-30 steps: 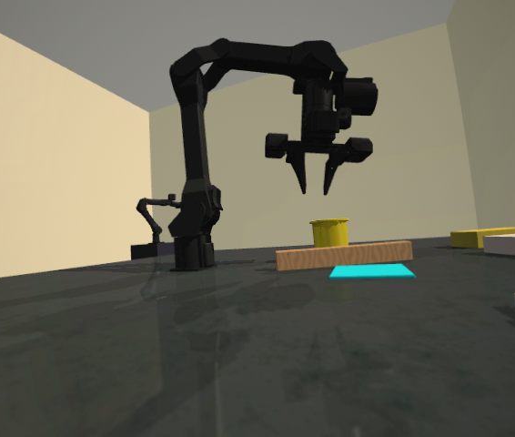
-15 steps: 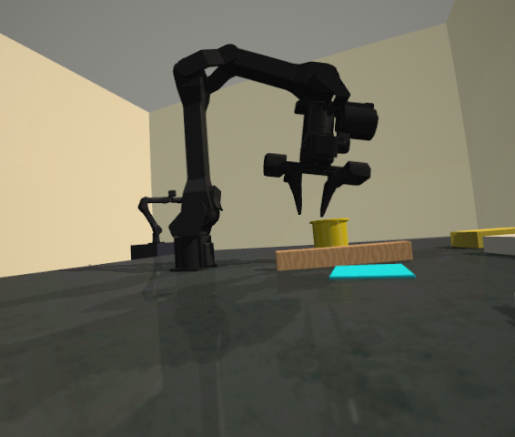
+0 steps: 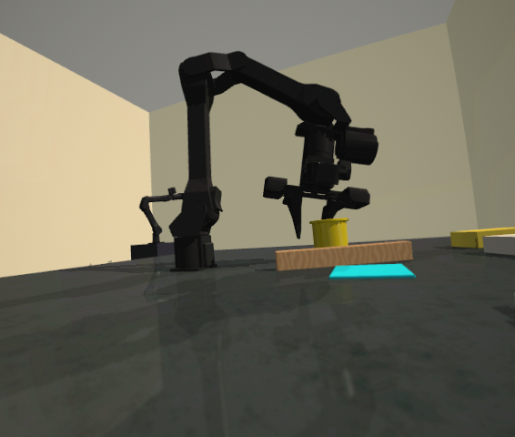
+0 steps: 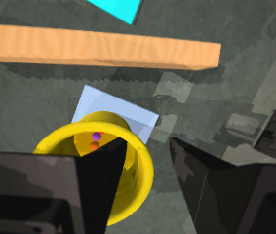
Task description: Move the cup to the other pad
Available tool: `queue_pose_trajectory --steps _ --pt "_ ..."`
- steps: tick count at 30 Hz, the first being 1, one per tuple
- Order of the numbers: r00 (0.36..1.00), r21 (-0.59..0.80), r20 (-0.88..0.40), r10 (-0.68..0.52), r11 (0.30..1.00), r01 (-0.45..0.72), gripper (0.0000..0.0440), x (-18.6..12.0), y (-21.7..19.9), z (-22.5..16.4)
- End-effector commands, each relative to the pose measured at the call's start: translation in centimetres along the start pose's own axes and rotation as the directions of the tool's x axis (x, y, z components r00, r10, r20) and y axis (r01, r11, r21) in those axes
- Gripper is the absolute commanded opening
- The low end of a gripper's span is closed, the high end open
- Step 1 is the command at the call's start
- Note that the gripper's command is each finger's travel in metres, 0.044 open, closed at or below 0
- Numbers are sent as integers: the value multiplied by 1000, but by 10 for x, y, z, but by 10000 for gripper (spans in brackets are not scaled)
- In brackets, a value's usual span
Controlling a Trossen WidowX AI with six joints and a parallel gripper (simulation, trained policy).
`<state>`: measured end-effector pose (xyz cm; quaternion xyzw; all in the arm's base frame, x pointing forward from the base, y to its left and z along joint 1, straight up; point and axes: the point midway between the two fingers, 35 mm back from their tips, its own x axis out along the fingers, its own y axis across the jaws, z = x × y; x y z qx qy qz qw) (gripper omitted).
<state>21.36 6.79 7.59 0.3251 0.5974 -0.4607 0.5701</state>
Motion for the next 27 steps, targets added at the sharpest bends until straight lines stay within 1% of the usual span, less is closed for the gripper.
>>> queue_pose_trajectory --steps 1,6,8,10,19,27 --pt "1000 -29 4 -13 1000 13 176 16 0 -2" --pt "1000 -61 13 4 998 -3 63 22 2 0" --pt "1000 -71 16 11 997 -10 27 22 2 1" --pt "1000 -79 18 20 997 -18 0 21 3 2" --pt "998 -64 19 66 996 -64 2 5 5 7" --pt "994 -15 12 109 994 -109 0 -14 4 15"
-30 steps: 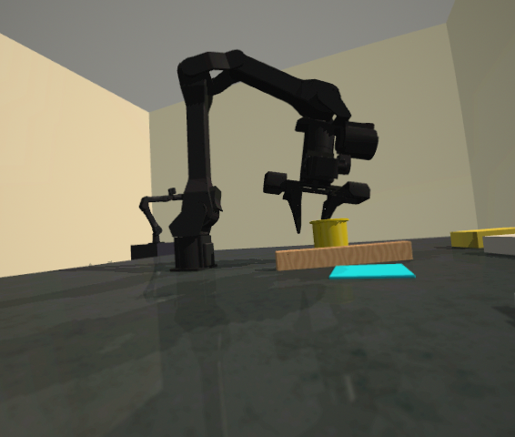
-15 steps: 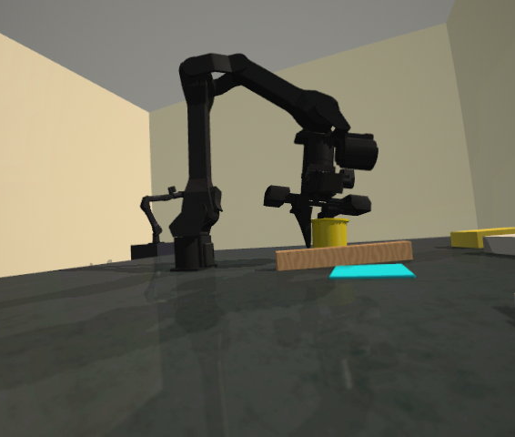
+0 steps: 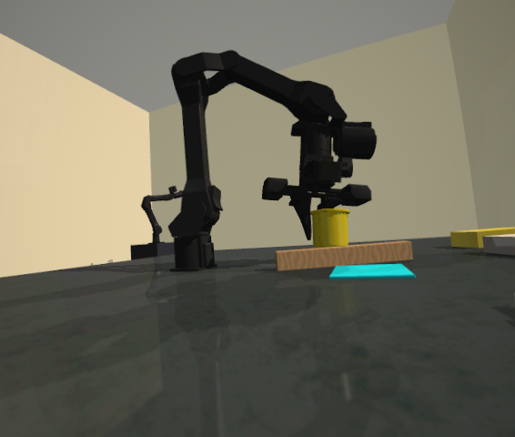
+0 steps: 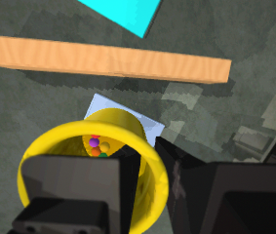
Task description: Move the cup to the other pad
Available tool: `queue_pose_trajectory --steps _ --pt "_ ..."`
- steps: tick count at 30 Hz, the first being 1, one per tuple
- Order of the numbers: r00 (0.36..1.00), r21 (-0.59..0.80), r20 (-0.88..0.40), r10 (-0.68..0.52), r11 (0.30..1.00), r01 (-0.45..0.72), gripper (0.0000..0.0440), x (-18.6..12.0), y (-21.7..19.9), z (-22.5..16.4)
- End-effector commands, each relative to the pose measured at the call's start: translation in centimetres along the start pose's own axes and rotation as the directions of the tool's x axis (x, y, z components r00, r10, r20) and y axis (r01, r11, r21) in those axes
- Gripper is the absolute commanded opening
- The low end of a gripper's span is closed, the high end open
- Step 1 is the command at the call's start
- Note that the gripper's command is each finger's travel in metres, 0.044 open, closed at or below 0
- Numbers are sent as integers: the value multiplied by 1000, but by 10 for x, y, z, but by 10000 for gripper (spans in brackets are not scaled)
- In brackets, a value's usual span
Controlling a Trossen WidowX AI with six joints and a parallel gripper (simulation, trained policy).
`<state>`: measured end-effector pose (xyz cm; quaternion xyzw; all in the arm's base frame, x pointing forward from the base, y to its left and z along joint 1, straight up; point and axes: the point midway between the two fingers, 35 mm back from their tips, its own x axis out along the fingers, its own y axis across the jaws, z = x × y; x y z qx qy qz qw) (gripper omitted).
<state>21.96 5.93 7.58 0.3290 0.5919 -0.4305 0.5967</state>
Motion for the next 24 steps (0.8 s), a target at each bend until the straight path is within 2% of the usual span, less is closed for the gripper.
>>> queue_pose_trajectory --steps 1,13,24 --pt "999 38 0 47 998 -47 0 -17 2 6" --pt "993 156 1 120 981 -119 14 -50 1 25" --pt "982 254 30 187 949 -189 3 -66 4 53"
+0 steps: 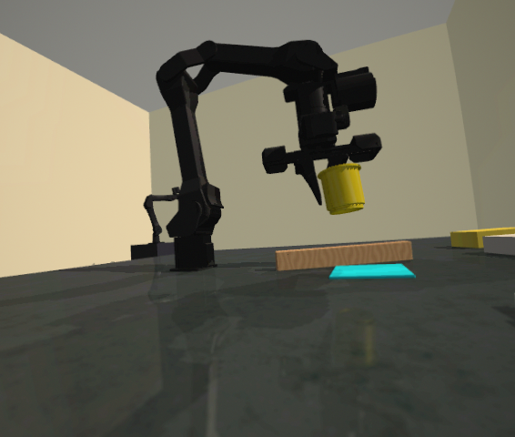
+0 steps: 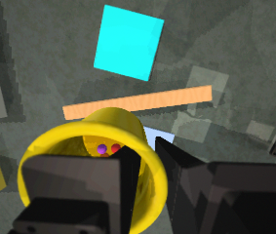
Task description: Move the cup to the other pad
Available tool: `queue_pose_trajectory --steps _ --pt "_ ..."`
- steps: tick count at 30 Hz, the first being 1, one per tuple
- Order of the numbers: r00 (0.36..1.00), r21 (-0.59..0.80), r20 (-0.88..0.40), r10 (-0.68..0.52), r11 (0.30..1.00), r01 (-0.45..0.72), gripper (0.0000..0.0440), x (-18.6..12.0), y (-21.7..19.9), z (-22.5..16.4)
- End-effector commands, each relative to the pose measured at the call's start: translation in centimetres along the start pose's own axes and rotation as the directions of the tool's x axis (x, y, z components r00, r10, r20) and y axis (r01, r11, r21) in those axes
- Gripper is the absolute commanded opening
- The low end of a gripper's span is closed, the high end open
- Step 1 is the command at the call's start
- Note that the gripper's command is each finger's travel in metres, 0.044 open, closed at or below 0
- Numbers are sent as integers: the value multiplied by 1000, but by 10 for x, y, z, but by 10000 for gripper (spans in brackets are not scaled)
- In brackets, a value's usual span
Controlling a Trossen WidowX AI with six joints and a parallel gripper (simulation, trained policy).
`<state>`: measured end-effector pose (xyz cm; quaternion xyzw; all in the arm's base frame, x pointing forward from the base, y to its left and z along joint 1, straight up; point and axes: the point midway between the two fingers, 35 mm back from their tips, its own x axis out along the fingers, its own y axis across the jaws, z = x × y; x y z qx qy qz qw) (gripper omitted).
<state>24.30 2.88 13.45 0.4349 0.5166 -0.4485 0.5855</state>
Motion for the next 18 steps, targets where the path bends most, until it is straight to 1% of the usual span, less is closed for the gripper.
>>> queue_pose_trajectory --steps 1,9,18 --pt "998 47 10 55 997 -55 3 -10 8 13" --pt "994 111 37 102 988 -105 0 -10 17 37" --pt "989 173 66 129 975 -139 0 -1 24 63"
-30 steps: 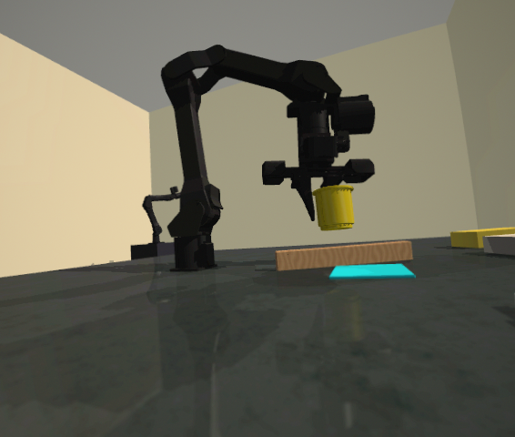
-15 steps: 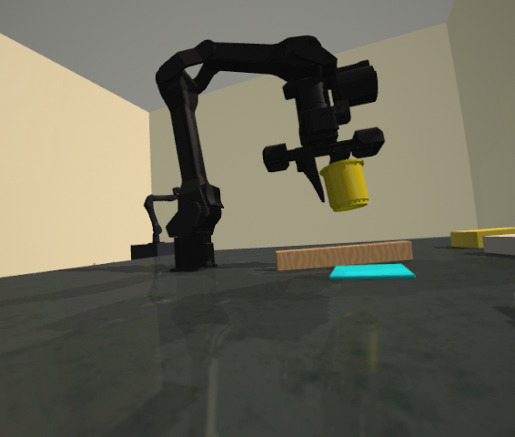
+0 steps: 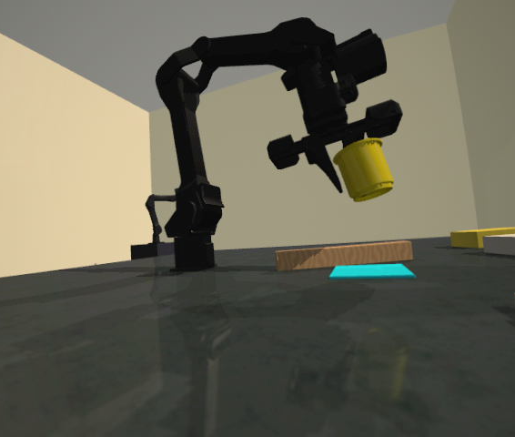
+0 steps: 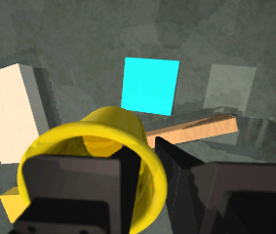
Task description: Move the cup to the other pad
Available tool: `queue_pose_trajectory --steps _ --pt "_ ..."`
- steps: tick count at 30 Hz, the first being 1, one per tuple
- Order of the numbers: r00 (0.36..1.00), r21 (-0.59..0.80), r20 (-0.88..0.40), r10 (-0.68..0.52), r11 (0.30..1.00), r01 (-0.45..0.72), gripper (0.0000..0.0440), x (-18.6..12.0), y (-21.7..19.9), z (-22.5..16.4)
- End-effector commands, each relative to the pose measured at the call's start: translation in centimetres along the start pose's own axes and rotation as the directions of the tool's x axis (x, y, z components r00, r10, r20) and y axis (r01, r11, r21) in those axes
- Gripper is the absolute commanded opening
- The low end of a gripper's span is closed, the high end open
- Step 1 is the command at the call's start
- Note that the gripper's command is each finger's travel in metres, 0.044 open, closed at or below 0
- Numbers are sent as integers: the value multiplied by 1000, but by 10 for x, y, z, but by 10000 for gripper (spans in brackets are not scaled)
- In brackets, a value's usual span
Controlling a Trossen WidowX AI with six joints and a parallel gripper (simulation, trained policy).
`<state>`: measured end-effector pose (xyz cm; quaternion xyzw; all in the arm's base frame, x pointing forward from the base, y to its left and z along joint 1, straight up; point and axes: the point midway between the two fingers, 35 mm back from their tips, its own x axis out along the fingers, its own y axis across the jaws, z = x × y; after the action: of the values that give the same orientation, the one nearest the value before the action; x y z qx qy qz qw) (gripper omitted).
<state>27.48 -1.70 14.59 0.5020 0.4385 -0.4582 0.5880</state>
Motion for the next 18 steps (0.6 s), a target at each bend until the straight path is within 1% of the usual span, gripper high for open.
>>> queue_pose_trajectory --steps 1,10,18 --pt "1000 27 16 9 1000 -9 0 8 4 12" --pt "999 70 33 17 997 -19 0 27 6 29" --pt "999 96 40 13 995 -17 1 47 2 36"
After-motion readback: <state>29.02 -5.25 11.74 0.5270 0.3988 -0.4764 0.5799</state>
